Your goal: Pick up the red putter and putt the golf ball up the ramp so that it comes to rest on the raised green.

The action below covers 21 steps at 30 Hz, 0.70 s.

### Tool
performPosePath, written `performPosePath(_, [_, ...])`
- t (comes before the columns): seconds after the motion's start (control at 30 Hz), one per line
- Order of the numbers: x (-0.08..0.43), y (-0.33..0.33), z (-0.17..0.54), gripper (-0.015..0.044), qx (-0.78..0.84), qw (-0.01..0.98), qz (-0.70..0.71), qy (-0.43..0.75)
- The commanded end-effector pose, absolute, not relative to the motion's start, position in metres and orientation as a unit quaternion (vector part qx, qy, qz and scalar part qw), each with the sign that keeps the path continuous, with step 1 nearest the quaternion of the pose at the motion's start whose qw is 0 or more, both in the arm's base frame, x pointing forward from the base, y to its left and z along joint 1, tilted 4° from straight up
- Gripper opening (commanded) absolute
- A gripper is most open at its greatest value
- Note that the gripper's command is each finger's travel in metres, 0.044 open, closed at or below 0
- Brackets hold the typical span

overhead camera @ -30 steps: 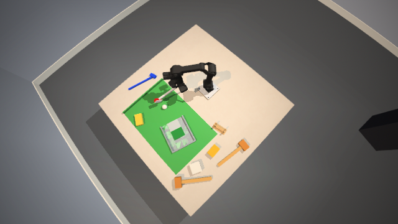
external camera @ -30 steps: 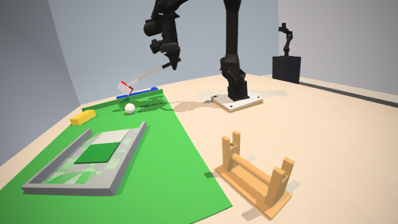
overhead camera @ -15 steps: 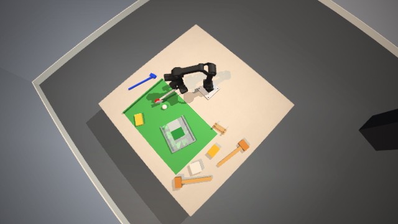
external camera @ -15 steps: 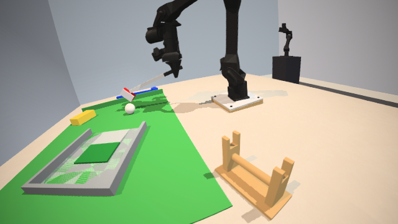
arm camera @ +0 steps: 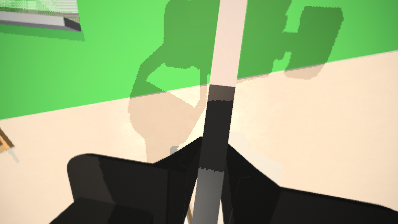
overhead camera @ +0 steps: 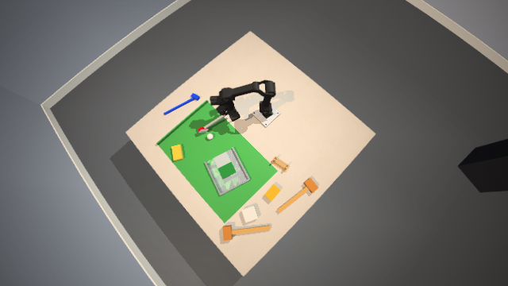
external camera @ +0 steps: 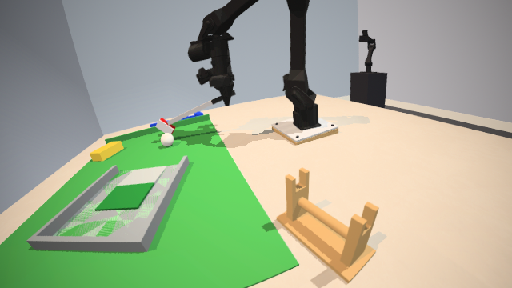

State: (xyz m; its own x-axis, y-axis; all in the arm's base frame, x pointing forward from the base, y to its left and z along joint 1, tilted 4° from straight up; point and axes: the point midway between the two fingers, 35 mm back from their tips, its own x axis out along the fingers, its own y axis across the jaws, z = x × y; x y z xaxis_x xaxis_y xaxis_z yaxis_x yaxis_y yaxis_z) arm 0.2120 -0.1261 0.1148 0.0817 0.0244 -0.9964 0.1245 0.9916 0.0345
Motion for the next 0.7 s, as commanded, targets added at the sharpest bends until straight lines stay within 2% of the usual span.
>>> performPosePath(0.0, [0.2122, -0.1258, 0.108, 0.0, 0.057, 0.732, -0.035, 0.678])
performPosePath(0.67, [0.212, -0.1321, 0.1018, 0.0, 0.055, 0.733, -0.034, 0.677])
